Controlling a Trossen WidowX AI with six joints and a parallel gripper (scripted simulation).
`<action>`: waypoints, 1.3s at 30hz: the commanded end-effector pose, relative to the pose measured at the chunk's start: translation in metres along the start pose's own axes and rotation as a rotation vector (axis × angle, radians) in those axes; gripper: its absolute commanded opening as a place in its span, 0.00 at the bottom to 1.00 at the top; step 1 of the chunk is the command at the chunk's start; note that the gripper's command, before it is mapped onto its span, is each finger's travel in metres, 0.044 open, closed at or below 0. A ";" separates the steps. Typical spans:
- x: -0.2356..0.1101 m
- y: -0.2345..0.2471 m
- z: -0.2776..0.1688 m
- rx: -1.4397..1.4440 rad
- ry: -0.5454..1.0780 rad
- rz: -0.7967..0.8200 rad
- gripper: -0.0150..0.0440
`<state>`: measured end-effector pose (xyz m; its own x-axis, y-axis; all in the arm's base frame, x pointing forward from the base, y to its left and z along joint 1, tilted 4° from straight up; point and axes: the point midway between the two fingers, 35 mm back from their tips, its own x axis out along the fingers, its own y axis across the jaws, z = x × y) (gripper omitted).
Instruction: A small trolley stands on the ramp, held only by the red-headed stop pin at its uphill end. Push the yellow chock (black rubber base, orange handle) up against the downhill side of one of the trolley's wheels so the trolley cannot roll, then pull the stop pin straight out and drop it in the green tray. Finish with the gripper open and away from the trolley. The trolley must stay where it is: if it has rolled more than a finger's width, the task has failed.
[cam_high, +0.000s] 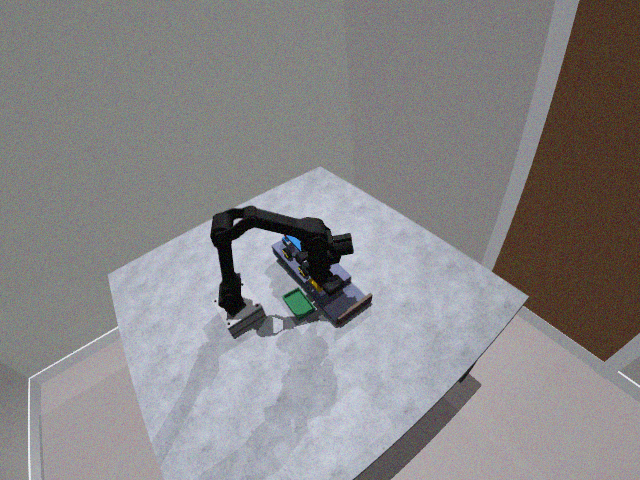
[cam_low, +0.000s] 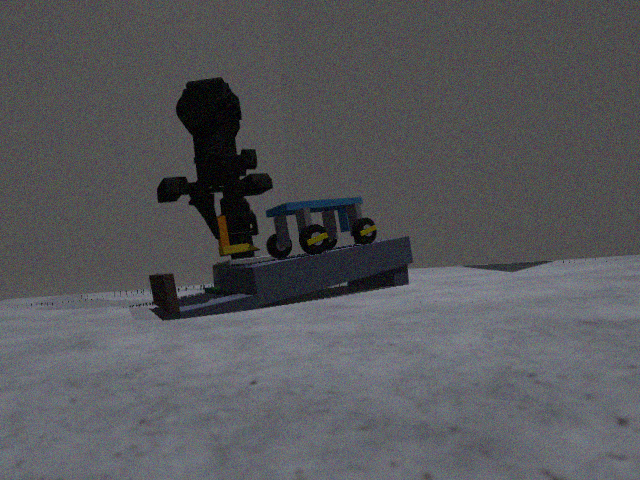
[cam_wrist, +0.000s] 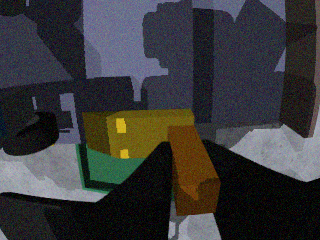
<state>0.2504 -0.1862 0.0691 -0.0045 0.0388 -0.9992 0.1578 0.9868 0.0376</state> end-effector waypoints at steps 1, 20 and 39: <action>0.012 0.001 0.000 0.004 0.003 0.005 0.25; 0.020 0.014 -0.001 0.004 0.003 0.006 0.25; 0.020 0.030 -0.001 0.004 0.003 0.008 0.25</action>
<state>0.2532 -0.1600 0.0496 -0.0105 0.0452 -0.9989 0.1617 0.9859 0.0429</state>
